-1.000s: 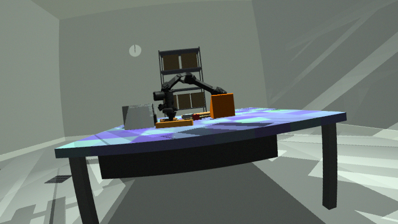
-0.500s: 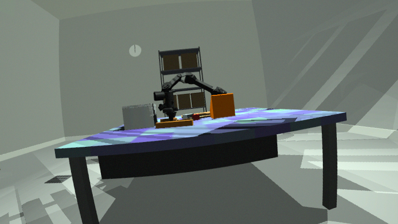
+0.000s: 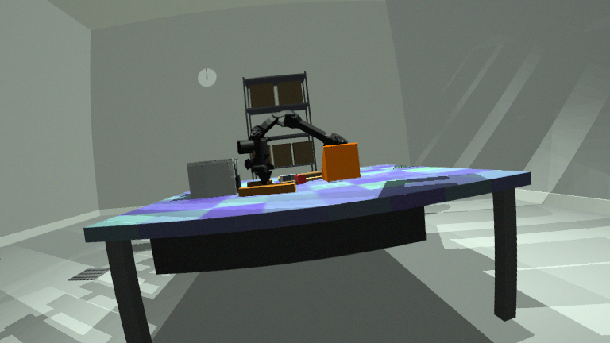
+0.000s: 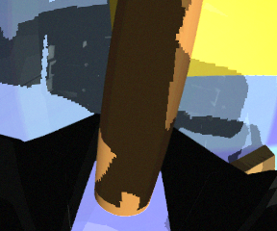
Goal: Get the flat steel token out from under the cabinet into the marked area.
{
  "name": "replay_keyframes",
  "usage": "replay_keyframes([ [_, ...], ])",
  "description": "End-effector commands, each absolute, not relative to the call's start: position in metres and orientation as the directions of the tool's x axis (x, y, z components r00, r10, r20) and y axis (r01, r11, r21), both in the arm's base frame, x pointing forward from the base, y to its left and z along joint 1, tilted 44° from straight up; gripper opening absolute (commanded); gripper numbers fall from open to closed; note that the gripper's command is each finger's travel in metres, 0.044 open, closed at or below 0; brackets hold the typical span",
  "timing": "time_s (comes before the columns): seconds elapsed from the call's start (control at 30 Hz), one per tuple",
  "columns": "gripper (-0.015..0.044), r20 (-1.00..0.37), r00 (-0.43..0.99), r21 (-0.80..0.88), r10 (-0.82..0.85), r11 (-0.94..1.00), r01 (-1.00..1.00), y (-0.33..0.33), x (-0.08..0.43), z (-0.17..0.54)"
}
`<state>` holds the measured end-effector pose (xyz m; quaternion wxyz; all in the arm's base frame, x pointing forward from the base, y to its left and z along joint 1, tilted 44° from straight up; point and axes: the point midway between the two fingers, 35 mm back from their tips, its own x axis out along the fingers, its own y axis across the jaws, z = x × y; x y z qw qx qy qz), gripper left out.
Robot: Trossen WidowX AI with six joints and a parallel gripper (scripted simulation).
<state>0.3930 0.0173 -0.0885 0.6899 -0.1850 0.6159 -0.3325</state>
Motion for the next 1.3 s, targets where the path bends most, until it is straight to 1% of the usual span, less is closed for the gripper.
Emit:
replay_keyframes([
  [0.0, 0.0, -0.721, 0.021, -0.671, -0.693, 0.705, 0.23, 0.018, 0.388, -0.09],
  [1.27, 0.0, -0.722, 0.02, -0.671, -0.692, 0.706, 0.228, 0.024, 0.349, -0.098],
])
